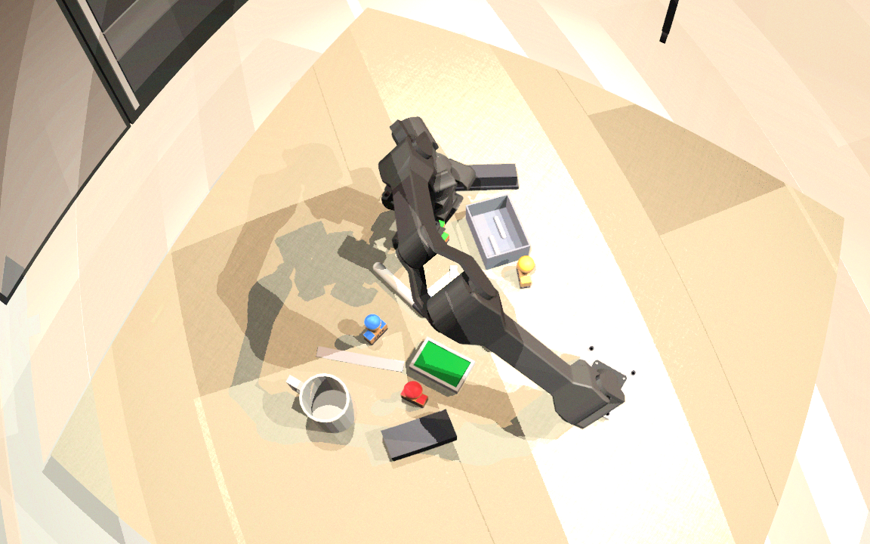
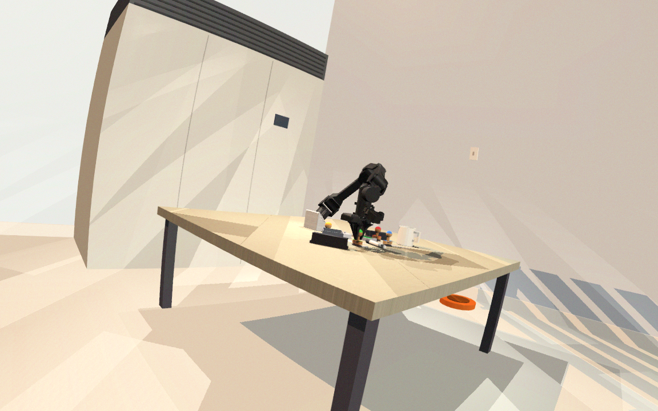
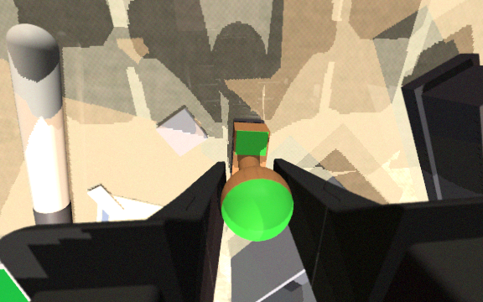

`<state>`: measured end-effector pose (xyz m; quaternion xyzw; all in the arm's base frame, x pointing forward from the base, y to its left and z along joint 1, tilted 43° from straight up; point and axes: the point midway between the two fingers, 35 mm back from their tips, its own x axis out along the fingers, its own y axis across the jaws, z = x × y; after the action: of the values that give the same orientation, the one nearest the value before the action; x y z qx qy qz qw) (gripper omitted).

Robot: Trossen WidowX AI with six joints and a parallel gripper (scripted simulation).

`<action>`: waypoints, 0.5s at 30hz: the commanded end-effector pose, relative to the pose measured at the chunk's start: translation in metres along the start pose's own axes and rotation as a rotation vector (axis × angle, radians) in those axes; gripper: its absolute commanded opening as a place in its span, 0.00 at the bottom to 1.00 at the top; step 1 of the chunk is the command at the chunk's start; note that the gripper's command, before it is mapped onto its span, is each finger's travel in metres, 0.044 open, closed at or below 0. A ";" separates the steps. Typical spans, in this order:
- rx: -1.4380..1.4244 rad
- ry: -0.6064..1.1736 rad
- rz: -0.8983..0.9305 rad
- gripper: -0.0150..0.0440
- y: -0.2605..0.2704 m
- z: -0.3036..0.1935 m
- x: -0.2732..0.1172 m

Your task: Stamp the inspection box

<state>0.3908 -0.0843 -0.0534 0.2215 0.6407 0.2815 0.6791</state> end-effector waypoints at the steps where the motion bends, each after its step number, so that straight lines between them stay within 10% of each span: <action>1: -0.003 0.000 -0.002 0.25 -0.001 0.000 -0.003; 15: -0.003 0.000 -0.002 0.25 -0.001 0.001 -0.010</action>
<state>0.3912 -0.0888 -0.0482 0.2226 0.6403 0.2819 0.6790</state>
